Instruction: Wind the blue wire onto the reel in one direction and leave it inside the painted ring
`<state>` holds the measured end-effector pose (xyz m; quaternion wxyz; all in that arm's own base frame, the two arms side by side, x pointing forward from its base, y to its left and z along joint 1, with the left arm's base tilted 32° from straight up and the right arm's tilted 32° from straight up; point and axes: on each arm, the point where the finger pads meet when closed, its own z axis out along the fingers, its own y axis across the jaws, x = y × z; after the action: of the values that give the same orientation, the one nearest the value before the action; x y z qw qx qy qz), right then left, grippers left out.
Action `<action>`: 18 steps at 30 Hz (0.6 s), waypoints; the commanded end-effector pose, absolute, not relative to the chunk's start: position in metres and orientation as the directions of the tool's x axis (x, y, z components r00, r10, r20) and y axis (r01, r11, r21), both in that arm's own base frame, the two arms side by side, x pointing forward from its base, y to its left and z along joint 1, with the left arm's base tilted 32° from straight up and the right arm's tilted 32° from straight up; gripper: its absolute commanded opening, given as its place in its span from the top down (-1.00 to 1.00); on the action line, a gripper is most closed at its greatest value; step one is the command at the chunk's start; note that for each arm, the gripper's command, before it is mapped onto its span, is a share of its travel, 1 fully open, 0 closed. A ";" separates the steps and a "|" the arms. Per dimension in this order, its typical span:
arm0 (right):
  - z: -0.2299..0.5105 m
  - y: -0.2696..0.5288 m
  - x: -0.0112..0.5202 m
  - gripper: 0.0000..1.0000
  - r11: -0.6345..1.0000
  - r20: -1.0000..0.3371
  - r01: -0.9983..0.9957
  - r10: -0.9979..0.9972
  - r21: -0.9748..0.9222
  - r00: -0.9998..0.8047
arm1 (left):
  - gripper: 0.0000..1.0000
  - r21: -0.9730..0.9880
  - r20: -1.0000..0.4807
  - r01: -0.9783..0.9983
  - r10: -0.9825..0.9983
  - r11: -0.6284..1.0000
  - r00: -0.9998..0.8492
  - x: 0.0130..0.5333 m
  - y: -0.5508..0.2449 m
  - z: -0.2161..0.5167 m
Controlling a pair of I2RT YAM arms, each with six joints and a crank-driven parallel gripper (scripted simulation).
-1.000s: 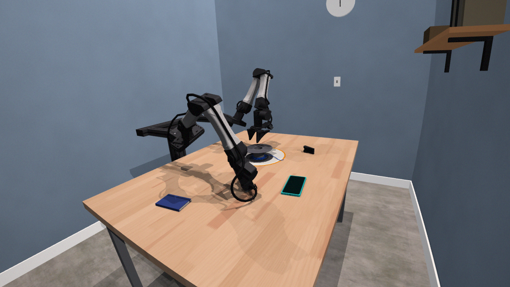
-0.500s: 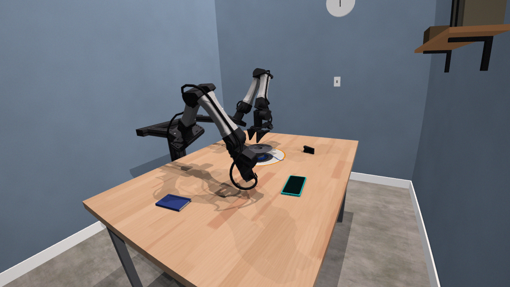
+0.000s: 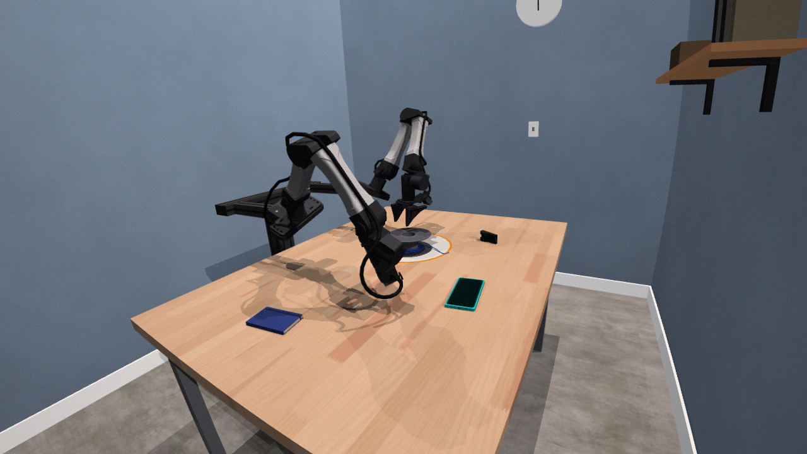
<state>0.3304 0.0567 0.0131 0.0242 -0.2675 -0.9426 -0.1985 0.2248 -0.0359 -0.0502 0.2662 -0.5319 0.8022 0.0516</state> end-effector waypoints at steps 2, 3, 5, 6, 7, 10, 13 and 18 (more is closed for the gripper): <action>0.034 0.061 0.331 0.70 0.785 0.055 0.483 0.503 0.388 -0.863 | -0.94 -0.222 -0.486 -0.874 -0.827 0.431 -0.284 0.228 -0.039 -0.044; 0.036 0.061 0.330 0.70 0.785 0.038 0.480 0.507 0.392 -0.861 | -0.94 -0.222 -0.486 -0.874 -0.827 0.431 -0.284 0.228 -0.039 -0.044; 0.040 0.061 0.327 0.70 0.785 -0.002 0.473 0.517 0.400 -0.856 | -0.94 -0.222 -0.486 -0.874 -0.827 0.431 -0.284 0.228 -0.039 -0.044; 0.040 0.061 0.327 0.70 0.785 -0.002 0.473 0.517 0.400 -0.856 | -0.94 -0.222 -0.486 -0.874 -0.827 0.431 -0.284 0.228 -0.039 -0.044; 0.040 0.061 0.327 0.70 0.785 -0.002 0.473 0.517 0.400 -0.856 | -0.94 -0.222 -0.486 -0.874 -0.827 0.431 -0.284 0.228 -0.039 -0.044; 0.043 0.062 0.319 0.70 0.785 -0.078 0.460 0.535 0.415 -0.841 | -0.94 -0.222 -0.486 -0.874 -0.827 0.431 -0.284 0.228 -0.039 -0.044; 0.048 0.063 0.307 0.70 0.786 -0.169 0.443 0.553 0.431 -0.816 | -0.94 -0.222 -0.486 -0.874 -0.827 0.431 -0.284 0.228 -0.039 -0.044; 0.060 0.064 0.288 0.70 0.791 -0.338 0.406 0.577 0.458 -0.743 | -0.94 -0.222 -0.486 -0.874 -0.827 0.431 -0.284 0.228 -0.039 -0.044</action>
<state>0.2736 0.0646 0.0437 -0.1312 -0.2660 -0.9366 -0.1866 0.2248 -0.0359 -0.0502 0.2662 -0.5319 0.8022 0.0516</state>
